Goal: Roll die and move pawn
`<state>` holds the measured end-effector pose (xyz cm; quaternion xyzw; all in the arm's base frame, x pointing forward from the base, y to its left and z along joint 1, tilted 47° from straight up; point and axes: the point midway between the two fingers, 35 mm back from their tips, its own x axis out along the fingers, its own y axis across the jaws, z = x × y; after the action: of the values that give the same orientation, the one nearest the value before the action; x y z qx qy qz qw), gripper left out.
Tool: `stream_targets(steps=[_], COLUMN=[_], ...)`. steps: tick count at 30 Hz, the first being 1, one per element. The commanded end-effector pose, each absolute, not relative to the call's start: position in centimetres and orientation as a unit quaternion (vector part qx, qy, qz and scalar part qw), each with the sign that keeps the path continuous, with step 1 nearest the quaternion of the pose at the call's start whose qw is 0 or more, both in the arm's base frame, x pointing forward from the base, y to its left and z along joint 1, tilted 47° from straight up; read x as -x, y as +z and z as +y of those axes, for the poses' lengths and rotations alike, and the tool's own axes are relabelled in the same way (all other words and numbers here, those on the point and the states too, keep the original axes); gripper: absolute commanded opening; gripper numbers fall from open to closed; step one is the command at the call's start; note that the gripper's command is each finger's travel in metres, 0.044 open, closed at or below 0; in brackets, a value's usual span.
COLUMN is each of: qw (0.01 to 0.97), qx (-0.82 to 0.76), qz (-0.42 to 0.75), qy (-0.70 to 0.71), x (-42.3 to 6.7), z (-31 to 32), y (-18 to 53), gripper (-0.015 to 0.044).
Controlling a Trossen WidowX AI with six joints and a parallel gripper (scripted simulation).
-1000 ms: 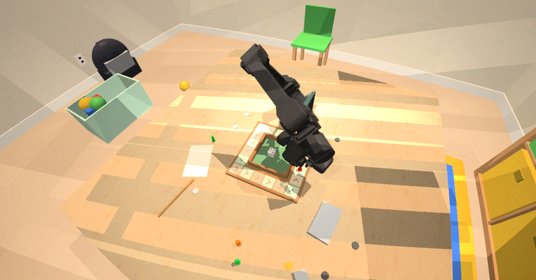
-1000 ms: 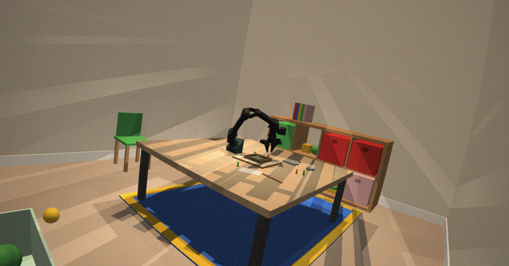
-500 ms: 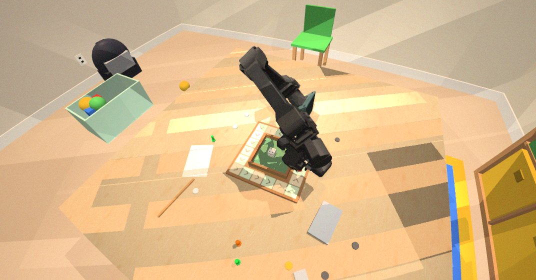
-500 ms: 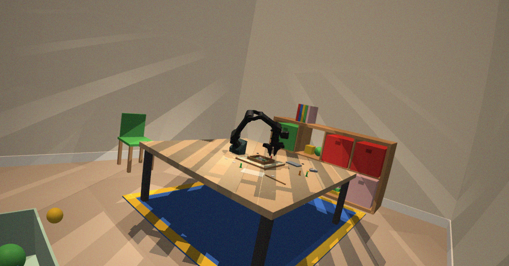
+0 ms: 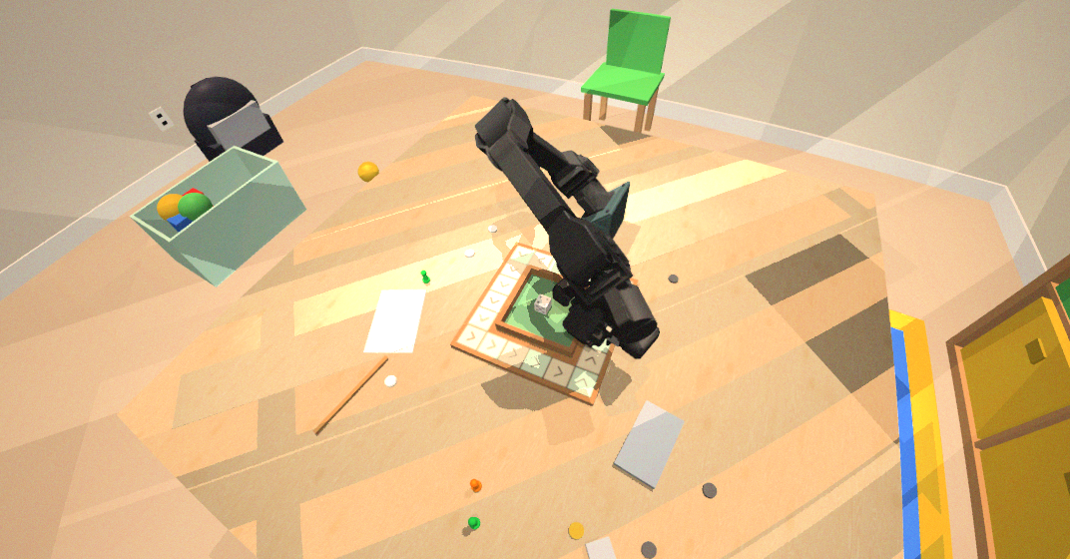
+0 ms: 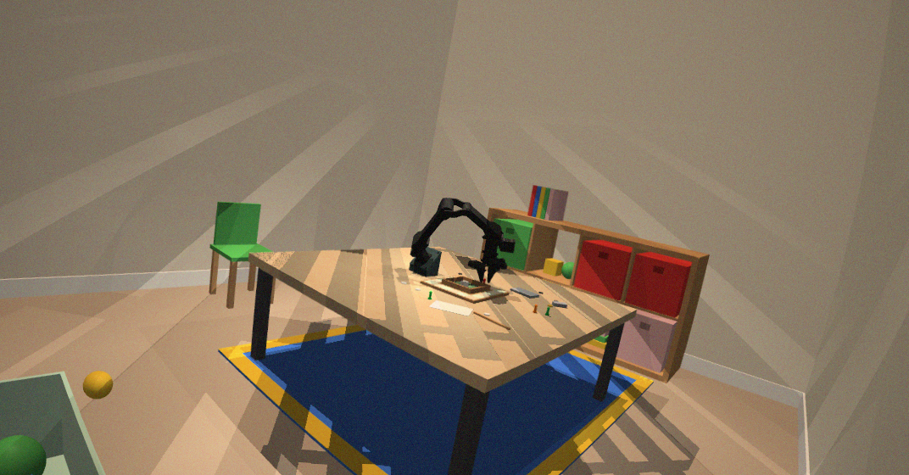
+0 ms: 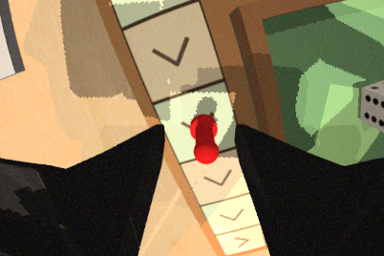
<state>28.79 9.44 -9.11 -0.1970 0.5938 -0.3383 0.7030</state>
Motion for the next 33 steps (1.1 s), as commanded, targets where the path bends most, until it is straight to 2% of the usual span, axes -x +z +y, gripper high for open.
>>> stream_targets(steps=[1, 4, 10, 33], qw=[0.698, 0.698, 0.698, 0.698], qx=[0.204, 0.204, 0.204, 0.202], qz=[0.597, 0.597, 0.597, 0.599], qy=[-0.339, -0.339, -0.339, -0.337], x=[-28.5, -28.5, -28.5, -28.2], z=[9.0, 9.0, 9.0, 17.2], y=[-9.4, -9.4, -9.4, -1.7], gripper=[0.0121, 0.0043, 0.0003, 0.0])
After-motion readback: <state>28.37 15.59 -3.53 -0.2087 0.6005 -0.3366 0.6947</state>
